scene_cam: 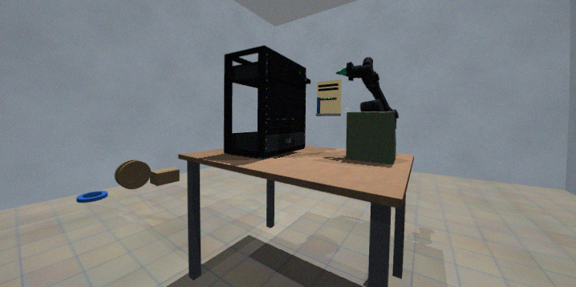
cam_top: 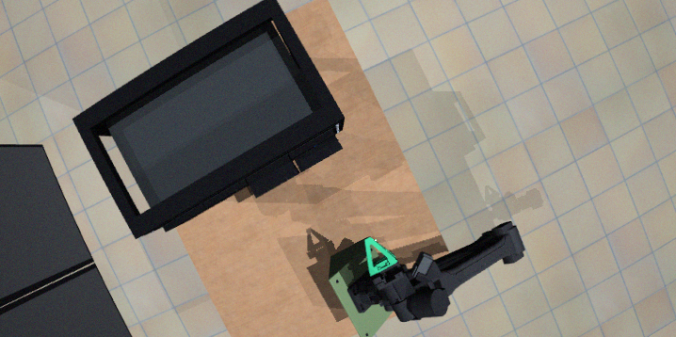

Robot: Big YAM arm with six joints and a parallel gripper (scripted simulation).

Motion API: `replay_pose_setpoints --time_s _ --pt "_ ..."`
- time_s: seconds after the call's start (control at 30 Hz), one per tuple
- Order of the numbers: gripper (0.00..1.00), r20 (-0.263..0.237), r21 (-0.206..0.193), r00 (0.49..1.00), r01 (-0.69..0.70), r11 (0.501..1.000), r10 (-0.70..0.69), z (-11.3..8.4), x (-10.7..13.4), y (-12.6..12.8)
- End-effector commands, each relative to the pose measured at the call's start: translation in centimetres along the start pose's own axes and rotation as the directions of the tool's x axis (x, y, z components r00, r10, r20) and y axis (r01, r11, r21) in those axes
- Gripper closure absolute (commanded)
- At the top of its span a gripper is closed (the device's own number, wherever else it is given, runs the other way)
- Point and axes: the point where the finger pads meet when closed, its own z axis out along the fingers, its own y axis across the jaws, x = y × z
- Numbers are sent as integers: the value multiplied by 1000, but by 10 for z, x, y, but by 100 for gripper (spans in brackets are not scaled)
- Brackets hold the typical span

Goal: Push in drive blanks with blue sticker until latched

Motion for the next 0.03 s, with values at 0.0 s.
replay_pose_setpoints --time_s 0.0 --pt "100 -12 -9 998 -59 998 59 -23 -12 19"
